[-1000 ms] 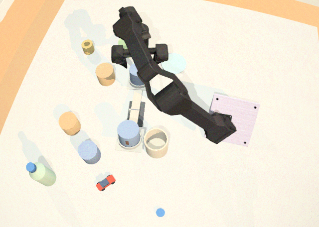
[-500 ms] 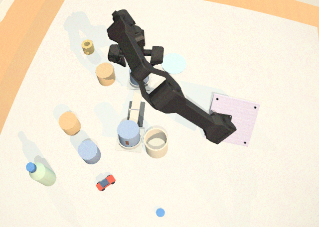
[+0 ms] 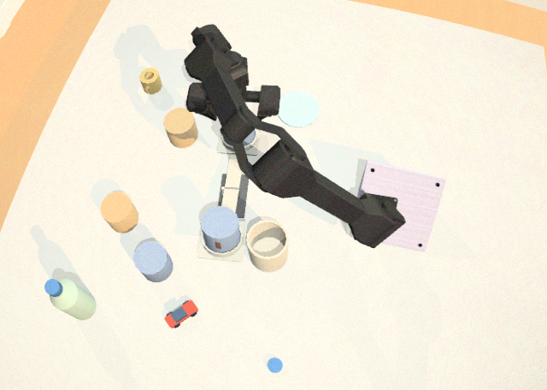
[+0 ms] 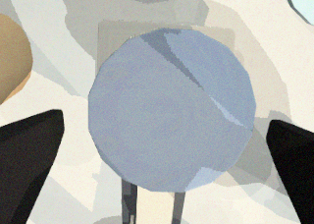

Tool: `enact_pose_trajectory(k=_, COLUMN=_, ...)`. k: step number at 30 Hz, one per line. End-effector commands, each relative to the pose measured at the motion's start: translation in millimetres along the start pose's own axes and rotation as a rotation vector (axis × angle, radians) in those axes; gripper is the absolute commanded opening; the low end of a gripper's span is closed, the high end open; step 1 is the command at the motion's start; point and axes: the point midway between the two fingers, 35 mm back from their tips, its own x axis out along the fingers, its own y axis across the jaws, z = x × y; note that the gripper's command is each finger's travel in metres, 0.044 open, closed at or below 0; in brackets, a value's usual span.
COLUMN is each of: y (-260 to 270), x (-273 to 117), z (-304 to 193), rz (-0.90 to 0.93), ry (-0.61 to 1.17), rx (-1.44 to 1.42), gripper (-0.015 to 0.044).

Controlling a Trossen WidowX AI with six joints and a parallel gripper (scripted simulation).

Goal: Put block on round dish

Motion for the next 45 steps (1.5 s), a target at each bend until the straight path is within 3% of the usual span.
enact_pose_trajectory(k=1, y=-1, x=7, z=-1, rz=0.003, ry=0.006, rx=0.007, gripper=0.044)
enact_pose_trajectory(k=26, y=-2, x=44, z=-2, rz=0.004, ry=0.008, rx=0.006, gripper=0.044)
enact_pose_trajectory(k=29, y=-2, x=44, z=-2, rz=0.004, ry=0.008, rx=0.006, gripper=0.0361)
enact_pose_trajectory(k=37, y=-2, x=44, z=-2, rz=0.004, ry=0.008, rx=0.006, gripper=0.0308)
enact_pose_trajectory(k=45, y=-1, x=39, z=-2, rz=0.006, ry=0.006, rx=0.008, gripper=0.0098)
